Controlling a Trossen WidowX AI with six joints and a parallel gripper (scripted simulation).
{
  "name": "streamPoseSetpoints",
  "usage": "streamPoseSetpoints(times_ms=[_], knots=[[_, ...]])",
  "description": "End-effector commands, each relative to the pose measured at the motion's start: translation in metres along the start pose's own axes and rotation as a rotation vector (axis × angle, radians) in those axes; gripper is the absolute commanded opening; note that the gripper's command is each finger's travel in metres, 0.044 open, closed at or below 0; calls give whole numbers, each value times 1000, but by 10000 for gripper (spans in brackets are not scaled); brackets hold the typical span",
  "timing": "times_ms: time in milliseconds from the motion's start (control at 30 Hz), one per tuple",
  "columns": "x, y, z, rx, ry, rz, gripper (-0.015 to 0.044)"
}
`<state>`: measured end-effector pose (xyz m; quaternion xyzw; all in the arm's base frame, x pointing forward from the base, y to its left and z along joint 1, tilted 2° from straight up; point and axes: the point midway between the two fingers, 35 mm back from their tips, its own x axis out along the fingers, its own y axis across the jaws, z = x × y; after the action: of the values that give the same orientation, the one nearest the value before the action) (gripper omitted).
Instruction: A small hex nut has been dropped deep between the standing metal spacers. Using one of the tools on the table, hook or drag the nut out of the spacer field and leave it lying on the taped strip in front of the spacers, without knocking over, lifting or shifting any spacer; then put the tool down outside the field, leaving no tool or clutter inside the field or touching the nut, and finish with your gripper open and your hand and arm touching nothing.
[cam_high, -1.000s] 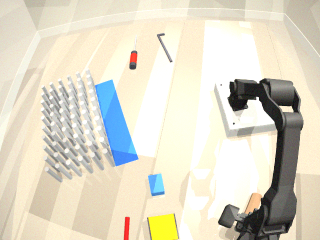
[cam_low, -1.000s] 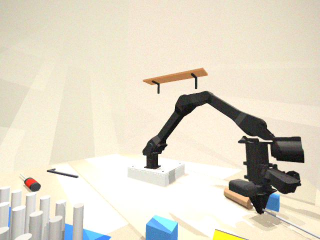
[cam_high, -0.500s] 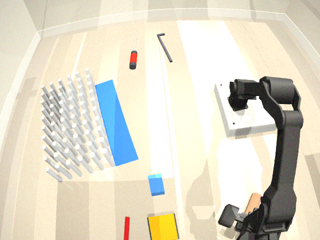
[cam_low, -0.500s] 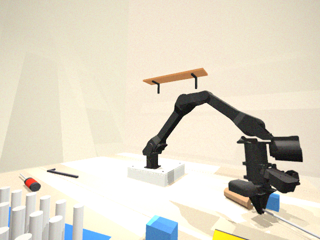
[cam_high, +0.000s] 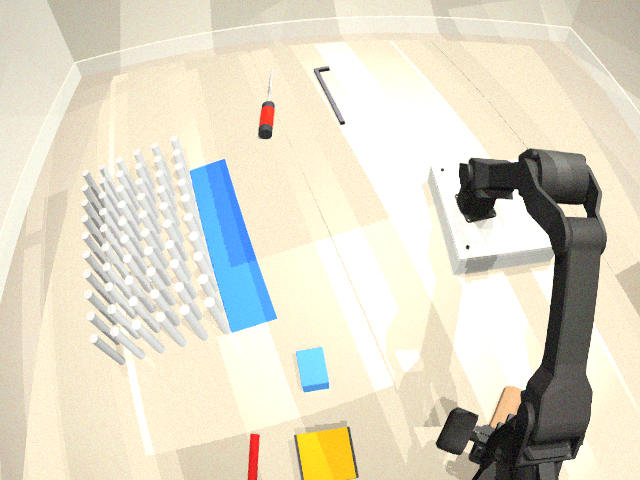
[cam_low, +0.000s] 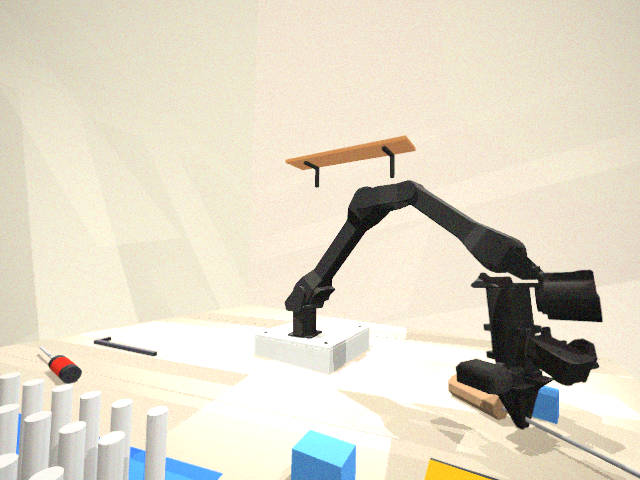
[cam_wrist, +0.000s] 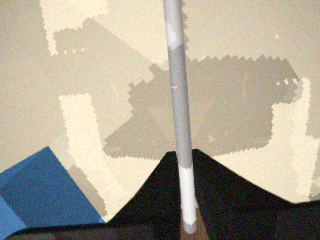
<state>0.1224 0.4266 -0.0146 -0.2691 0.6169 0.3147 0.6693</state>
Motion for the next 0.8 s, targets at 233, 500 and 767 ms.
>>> streamPoseSetpoints(times_ms=[233, 500, 767], knots=[[6, -1, -2, 0, -8, 4, 0], [6, -1, -2, 0, -21, 10, 0], [6, -1, -2, 1, -34, 16, 0]])
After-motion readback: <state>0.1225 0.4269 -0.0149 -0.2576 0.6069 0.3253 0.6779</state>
